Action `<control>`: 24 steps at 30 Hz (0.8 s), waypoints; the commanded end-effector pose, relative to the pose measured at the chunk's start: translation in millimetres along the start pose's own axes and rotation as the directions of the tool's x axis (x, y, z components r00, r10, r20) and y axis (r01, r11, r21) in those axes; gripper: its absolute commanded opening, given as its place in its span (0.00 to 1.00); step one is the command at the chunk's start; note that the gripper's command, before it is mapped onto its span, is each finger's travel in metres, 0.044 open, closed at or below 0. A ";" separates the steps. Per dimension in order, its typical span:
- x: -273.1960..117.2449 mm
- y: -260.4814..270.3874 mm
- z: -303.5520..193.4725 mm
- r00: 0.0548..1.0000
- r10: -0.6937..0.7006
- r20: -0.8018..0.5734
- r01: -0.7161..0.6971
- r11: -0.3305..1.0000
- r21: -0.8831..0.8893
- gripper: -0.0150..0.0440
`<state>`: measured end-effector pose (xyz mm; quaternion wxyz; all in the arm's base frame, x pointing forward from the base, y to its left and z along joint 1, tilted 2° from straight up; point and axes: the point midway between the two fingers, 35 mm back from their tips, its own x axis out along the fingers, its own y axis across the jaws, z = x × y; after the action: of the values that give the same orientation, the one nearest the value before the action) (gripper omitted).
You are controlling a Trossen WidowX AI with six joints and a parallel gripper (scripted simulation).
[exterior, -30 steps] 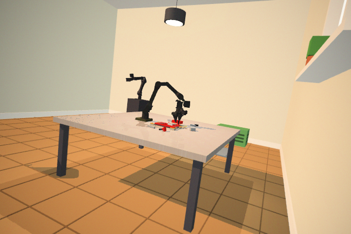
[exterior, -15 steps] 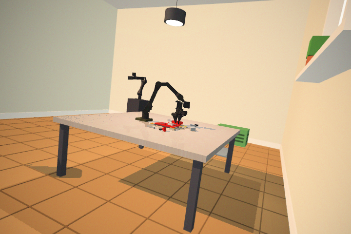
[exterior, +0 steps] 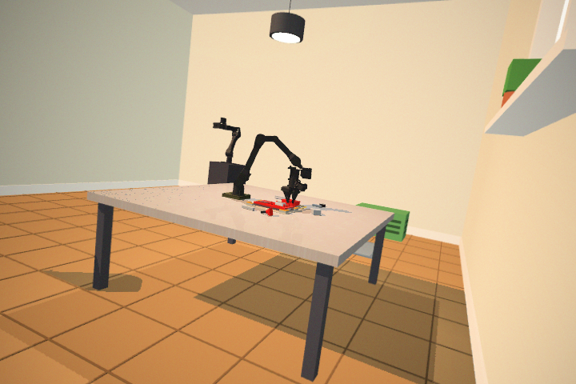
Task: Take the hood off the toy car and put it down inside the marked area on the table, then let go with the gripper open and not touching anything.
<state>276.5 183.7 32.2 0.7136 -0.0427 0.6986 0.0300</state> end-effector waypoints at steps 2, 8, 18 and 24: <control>2.3 0.3 0.0 1.000 0.003 0.000 -0.003 1.000 -0.001 0.25; 2.5 0.0 0.0 1.000 0.000 0.000 0.000 1.000 0.000 0.39; 2.5 0.0 0.0 1.000 0.000 0.000 0.000 1.000 0.000 0.83; -11.8 0.6 1.2 1.000 0.001 0.000 -0.001 1.000 0.000 1.00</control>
<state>275.0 182.6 32.1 0.7102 -0.0448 0.7020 0.0279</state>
